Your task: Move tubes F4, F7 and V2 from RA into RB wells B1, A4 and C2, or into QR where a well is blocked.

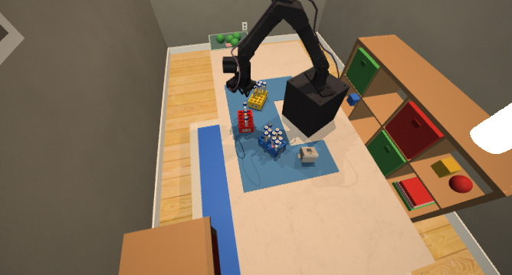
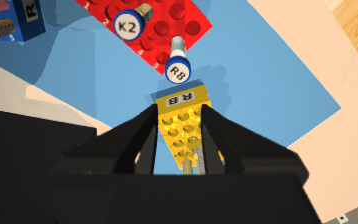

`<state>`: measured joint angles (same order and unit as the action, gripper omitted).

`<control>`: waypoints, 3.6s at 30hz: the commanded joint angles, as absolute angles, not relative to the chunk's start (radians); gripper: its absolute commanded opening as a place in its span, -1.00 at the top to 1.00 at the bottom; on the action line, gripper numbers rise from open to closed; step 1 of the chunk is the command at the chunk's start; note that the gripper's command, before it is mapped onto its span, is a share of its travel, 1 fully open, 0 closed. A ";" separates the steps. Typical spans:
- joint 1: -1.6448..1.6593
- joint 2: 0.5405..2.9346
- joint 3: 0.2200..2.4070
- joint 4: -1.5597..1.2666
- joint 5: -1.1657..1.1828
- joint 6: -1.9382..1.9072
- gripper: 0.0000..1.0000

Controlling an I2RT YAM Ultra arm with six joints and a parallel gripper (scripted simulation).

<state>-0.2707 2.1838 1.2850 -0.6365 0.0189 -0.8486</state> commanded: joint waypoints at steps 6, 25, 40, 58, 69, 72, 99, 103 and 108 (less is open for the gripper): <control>-0.248 2.127 1.250 -0.687 0.013 -0.799 0.40; -0.122 1.916 0.913 -0.531 0.014 -0.115 0.40; -0.083 1.908 0.882 -0.519 0.022 0.222 0.40; 0.233 1.880 0.837 -0.502 0.026 0.540 0.40; 0.435 1.922 0.876 -0.513 0.022 0.741 0.40; 0.487 1.933 0.890 -0.527 0.023 0.793 0.40; 0.552 1.964 0.876 -0.505 0.026 0.867 0.40; 0.547 1.988 0.881 -0.473 0.026 0.862 0.40; 0.545 2.008 0.865 -0.451 0.026 0.860 0.40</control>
